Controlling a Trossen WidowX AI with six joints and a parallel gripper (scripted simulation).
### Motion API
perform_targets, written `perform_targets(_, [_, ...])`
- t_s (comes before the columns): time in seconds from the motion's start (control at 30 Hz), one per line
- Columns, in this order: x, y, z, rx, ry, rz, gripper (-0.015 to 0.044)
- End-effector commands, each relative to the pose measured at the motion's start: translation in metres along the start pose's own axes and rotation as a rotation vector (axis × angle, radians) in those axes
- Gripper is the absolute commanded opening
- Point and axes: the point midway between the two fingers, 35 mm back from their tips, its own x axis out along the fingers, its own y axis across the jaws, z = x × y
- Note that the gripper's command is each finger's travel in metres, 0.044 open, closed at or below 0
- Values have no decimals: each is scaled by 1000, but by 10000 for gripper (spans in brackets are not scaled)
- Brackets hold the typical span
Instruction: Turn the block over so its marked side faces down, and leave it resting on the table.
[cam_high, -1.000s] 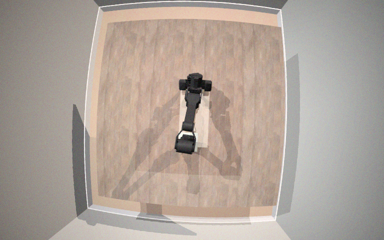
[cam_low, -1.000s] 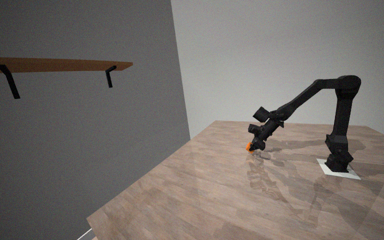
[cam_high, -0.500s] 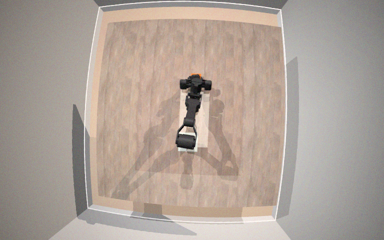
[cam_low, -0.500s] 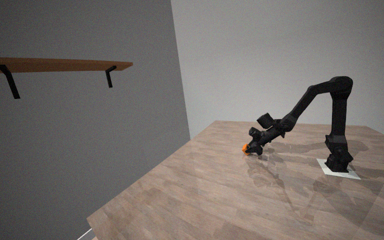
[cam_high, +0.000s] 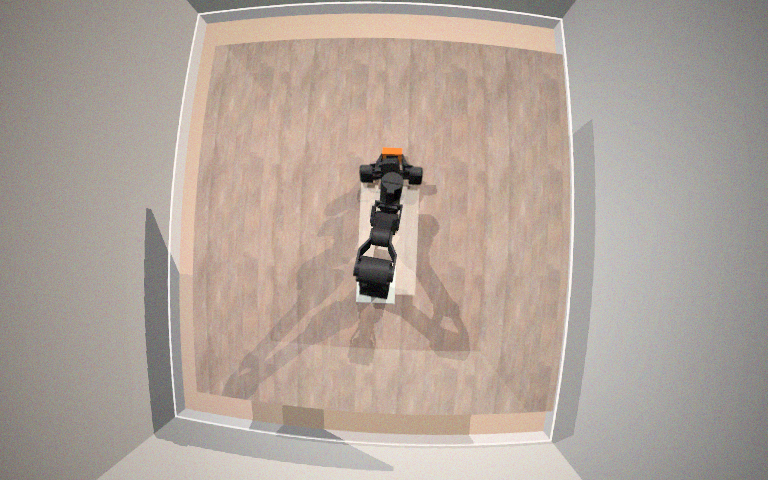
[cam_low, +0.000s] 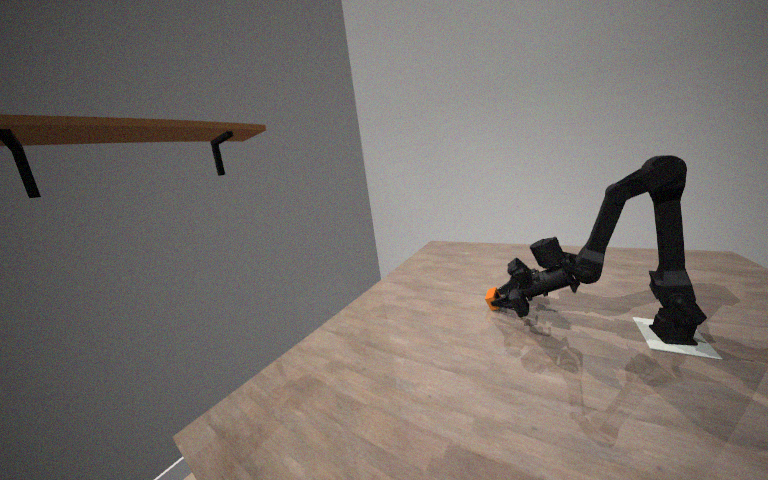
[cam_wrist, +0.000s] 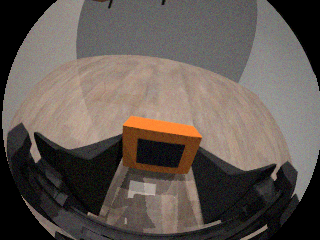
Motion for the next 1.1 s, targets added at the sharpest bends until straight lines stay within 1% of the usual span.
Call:
perform_targets(0.0, [-6,1,-9,7,-35,5,0])
perform_targets(0.13, [-13,2,-9,5,-92,5,0])
perform_targets(0.33, [-16,2,-7,5,-127,5,0])
perform_targets(0.77, [-16,2,-7,5,-129,5,0])
perform_targets(1.07, [-16,2,-7,5,-129,5,236])
